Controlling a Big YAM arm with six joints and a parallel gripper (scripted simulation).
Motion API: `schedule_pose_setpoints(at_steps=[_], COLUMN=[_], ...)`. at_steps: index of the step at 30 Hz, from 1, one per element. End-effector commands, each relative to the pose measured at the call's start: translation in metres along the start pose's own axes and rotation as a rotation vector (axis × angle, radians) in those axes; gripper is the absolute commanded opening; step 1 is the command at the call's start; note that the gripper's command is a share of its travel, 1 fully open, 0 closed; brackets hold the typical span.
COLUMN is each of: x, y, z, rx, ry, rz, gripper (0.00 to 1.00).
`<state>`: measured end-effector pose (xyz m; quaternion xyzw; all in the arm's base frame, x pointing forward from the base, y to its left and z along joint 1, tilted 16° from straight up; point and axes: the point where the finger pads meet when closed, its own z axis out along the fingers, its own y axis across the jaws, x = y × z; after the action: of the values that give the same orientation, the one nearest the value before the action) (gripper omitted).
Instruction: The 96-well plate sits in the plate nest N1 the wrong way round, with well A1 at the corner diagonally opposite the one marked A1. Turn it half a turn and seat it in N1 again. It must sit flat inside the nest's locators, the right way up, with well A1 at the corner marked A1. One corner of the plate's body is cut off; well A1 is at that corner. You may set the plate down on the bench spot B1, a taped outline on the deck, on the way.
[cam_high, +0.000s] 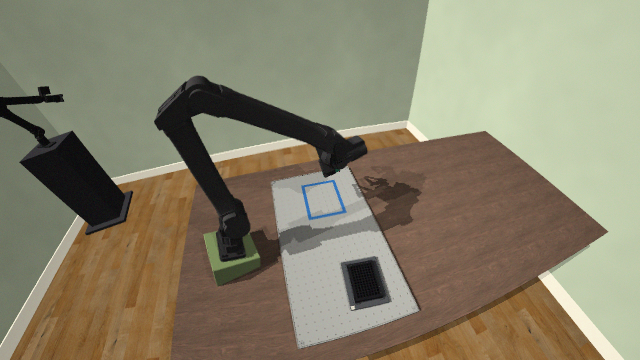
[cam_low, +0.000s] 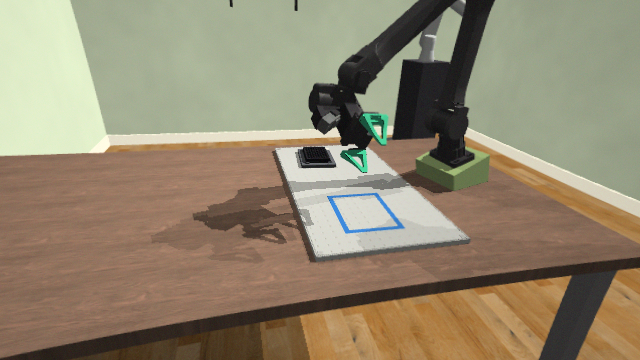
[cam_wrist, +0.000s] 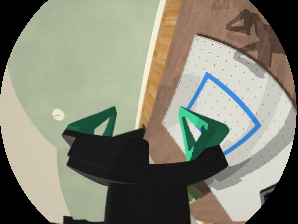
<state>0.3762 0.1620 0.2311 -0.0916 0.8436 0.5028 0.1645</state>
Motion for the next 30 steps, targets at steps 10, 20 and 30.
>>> schedule_pose_setpoints(at_steps=[10,20,30], x=[-0.020,-0.030,-0.057], y=[-0.043,-0.068,-0.099], z=[-0.035,-0.063,-0.103], rx=[0.159,0.258,0.340], ry=[-0.104,-0.187,-0.278], rz=[0.250,0.404,0.526], gripper=[1.00,1.00,1.00])
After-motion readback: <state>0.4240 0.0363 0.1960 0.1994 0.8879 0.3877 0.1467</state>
